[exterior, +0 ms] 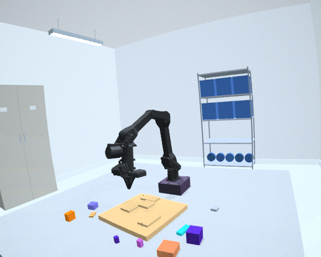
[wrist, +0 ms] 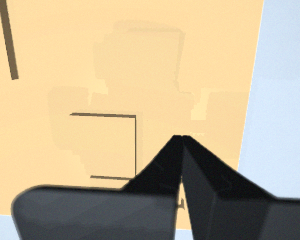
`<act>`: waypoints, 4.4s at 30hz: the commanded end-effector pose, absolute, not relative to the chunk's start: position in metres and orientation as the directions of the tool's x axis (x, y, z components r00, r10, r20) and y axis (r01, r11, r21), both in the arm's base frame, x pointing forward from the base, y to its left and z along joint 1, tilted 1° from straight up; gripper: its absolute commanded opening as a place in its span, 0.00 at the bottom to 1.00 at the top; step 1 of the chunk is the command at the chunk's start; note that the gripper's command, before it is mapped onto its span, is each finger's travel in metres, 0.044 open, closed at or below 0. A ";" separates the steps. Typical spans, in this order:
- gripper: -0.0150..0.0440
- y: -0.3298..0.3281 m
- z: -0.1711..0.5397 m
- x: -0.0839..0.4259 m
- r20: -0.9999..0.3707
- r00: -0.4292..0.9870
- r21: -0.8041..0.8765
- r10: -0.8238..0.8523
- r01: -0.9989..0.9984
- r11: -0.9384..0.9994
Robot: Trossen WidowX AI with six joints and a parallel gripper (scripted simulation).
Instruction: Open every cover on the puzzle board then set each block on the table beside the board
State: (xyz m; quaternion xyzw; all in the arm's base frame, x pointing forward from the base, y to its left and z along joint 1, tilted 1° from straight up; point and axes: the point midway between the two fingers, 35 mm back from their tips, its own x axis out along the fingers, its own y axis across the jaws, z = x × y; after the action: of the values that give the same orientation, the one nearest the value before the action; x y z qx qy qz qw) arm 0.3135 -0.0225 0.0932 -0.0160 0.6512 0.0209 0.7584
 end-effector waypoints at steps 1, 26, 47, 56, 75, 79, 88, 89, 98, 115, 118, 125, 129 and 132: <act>0.25 -0.014 0.075 0.304 -0.997 0.080 -0.006 -0.002 -0.053 0.999; 0.25 -0.008 0.066 0.299 -0.999 0.042 -0.015 -0.012 -0.056 0.998; 0.25 -0.008 0.050 0.300 -0.999 0.042 -0.015 -0.013 -0.056 0.998; 0.25 -0.008 0.041 0.301 -0.999 0.042 -0.015 -0.013 -0.056 0.998; 0.25 -0.009 0.023 0.301 -0.999 0.041 -0.015 -0.013 -0.056 0.998; 0.25 -0.009 0.019 0.301 -0.999 0.041 -0.015 -0.013 -0.056 0.998; 0.25 -0.009 0.010 0.300 -0.999 0.041 -0.015 -0.013 -0.056 0.998; 0.25 -0.009 0.009 0.300 -0.999 0.041 -0.015 -0.013 -0.056 0.998; 0.25 -0.009 0.006 0.302 -0.999 0.041 -0.015 -0.013 -0.056 0.998; 0.25 -0.008 0.009 0.319 -0.999 0.043 -0.015 -0.013 -0.056 0.998; 0.25 -0.008 0.009 0.322 -0.999 0.043 -0.015 -0.013 -0.056 0.998; 0.25 -0.008 0.010 0.330 -0.999 0.044 -0.015 -0.012 -0.056 0.998; 0.25 -0.007 0.010 0.334 -0.999 0.044 -0.015 -0.012 -0.056 0.998; 0.25 -0.007 0.010 0.337 -0.999 0.044 -0.015 -0.012 -0.056 0.998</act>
State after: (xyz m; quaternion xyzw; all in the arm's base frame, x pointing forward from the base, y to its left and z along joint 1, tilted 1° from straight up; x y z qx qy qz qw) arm 0.3319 -0.0069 0.0106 -0.0253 0.6914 0.0177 0.7218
